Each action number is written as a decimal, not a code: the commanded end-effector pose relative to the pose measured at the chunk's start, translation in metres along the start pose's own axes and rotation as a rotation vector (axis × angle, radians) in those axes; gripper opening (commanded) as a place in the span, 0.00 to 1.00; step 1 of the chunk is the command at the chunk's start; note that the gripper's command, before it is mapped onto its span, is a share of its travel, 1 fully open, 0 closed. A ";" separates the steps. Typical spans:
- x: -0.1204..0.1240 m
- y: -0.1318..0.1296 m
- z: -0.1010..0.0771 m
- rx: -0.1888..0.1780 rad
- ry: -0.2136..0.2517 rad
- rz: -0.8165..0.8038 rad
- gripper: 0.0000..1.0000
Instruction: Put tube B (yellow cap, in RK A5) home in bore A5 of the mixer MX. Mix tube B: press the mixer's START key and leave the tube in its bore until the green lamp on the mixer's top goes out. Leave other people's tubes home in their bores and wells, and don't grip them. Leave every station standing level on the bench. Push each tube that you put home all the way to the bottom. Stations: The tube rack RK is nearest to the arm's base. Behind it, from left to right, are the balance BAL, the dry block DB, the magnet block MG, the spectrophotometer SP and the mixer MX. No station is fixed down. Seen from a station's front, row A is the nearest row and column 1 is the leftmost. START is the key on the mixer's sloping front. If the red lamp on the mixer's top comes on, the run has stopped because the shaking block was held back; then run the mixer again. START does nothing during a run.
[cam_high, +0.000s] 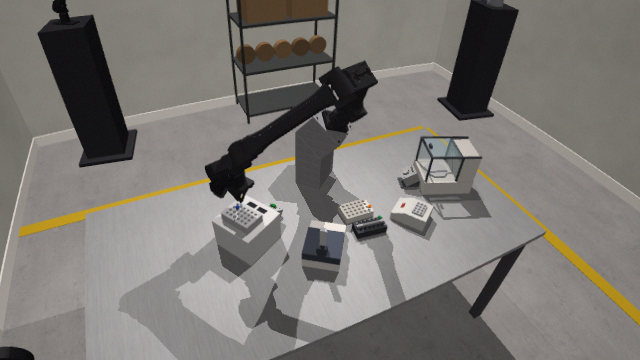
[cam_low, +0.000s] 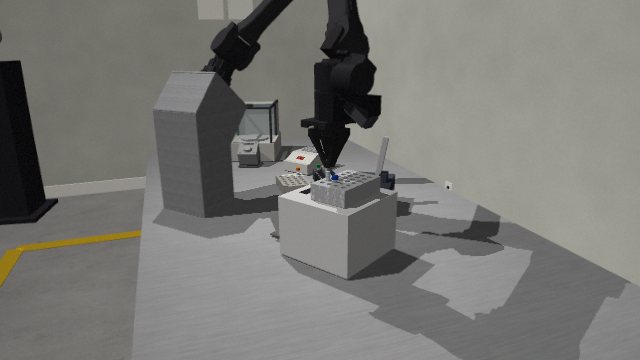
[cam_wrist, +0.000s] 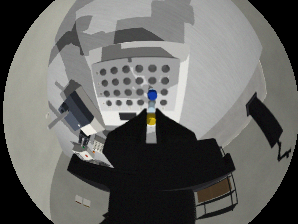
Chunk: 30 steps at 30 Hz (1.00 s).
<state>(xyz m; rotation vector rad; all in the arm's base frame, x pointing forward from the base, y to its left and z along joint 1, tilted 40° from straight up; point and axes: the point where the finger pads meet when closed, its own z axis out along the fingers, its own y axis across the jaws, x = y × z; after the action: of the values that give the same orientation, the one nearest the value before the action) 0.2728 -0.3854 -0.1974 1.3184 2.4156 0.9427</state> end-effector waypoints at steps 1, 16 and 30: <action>-0.013 0.001 -0.012 0.002 -0.028 -0.004 0.09; -0.015 0.002 0.006 -0.002 -0.011 -0.001 0.09; -0.017 0.001 0.012 0.000 -0.014 -0.004 0.09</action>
<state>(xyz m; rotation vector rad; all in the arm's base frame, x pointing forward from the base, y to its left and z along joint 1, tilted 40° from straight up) 0.2782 -0.3820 -0.2064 1.3166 2.4146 0.9446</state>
